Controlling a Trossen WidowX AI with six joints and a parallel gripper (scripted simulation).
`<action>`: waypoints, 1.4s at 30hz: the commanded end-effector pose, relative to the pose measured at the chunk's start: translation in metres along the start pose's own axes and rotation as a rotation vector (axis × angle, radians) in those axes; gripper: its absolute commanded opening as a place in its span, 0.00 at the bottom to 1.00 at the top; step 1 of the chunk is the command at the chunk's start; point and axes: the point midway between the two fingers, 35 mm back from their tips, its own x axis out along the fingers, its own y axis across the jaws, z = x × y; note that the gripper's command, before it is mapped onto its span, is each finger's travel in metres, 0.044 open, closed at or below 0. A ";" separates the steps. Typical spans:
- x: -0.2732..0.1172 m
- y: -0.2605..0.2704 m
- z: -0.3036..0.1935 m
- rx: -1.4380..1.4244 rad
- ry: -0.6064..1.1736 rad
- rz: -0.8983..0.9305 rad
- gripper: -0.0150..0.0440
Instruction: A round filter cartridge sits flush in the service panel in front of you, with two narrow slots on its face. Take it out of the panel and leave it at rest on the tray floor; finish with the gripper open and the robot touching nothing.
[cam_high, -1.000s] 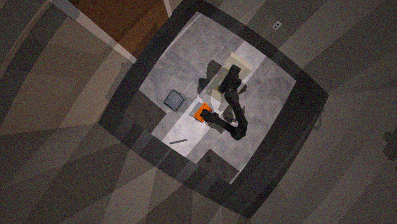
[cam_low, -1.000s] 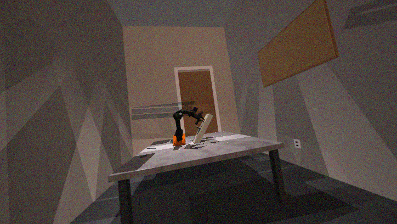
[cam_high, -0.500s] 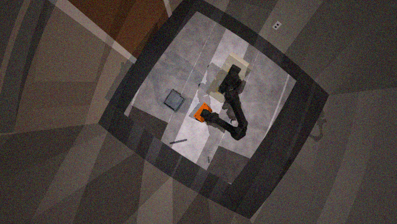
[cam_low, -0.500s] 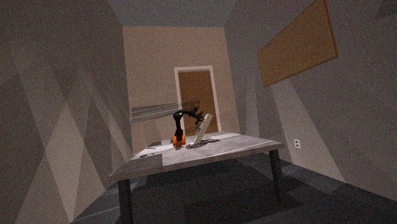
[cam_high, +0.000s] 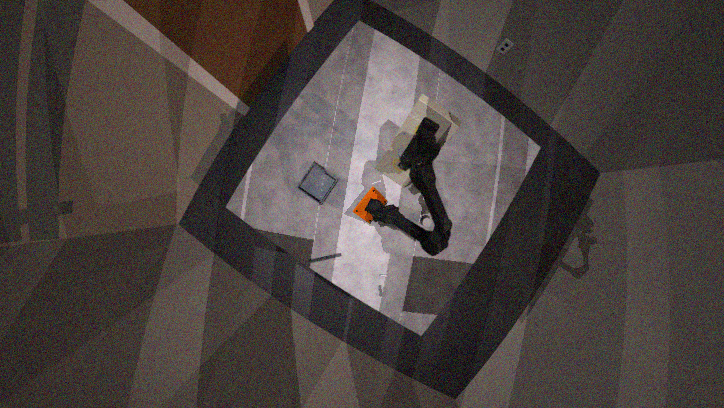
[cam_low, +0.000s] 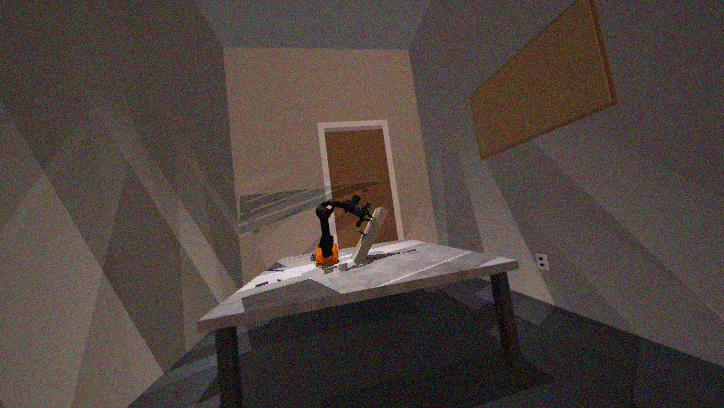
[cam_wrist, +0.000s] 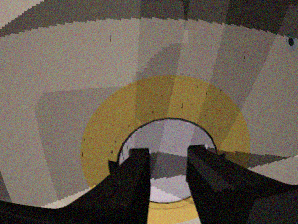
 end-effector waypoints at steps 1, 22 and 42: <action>0.011 0.000 -0.001 0.019 0.018 -0.013 0.25; -0.003 0.000 -0.001 0.000 0.002 -0.001 0.25; -0.072 0.000 0.000 0.017 0.021 -0.016 0.25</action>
